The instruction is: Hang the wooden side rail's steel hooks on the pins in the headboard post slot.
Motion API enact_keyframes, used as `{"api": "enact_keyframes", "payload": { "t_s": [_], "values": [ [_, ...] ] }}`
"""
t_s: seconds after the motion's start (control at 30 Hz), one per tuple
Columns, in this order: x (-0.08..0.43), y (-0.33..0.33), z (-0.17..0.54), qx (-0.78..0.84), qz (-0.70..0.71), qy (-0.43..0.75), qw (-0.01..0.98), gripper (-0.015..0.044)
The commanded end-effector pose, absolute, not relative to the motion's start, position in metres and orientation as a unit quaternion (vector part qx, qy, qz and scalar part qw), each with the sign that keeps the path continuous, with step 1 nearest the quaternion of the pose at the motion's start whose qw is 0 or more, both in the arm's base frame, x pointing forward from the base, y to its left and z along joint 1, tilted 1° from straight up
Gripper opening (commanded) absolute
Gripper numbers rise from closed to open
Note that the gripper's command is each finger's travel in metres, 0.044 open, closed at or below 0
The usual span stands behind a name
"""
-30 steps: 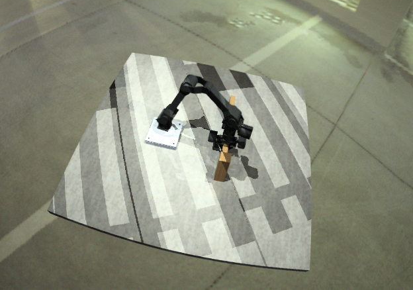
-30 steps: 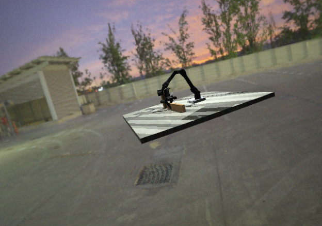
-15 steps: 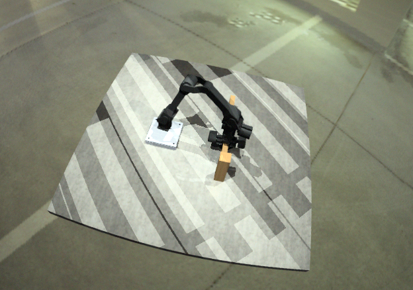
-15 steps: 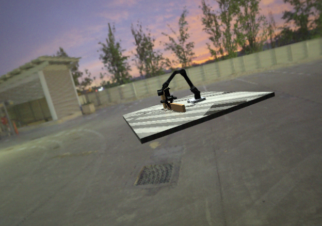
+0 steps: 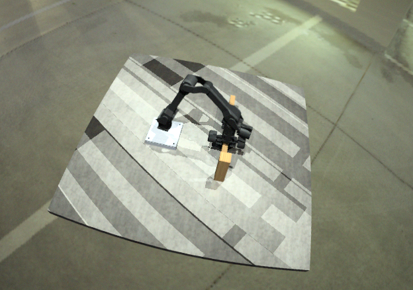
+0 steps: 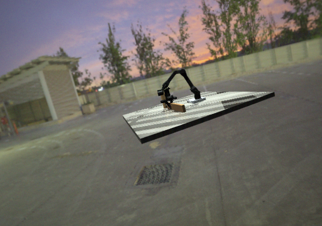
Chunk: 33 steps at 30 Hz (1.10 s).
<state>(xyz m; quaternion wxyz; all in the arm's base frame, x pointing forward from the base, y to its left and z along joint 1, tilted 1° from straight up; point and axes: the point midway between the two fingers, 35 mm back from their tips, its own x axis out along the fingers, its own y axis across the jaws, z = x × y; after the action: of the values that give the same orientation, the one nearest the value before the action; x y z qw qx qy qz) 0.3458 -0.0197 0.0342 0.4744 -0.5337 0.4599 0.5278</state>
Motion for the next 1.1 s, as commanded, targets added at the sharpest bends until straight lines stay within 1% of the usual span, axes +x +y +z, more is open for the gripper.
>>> {"api": "enact_keyframes", "payload": {
  "t_s": [0.0,1.07],
  "values": [
    [0.3471,-0.0196,0.038,-0.532,0.524,0.46,0.48,0.0],
    [0.3469,-0.0196,0.0434,-0.532,0.524,0.46,0.48,0.0]
  ]
}}
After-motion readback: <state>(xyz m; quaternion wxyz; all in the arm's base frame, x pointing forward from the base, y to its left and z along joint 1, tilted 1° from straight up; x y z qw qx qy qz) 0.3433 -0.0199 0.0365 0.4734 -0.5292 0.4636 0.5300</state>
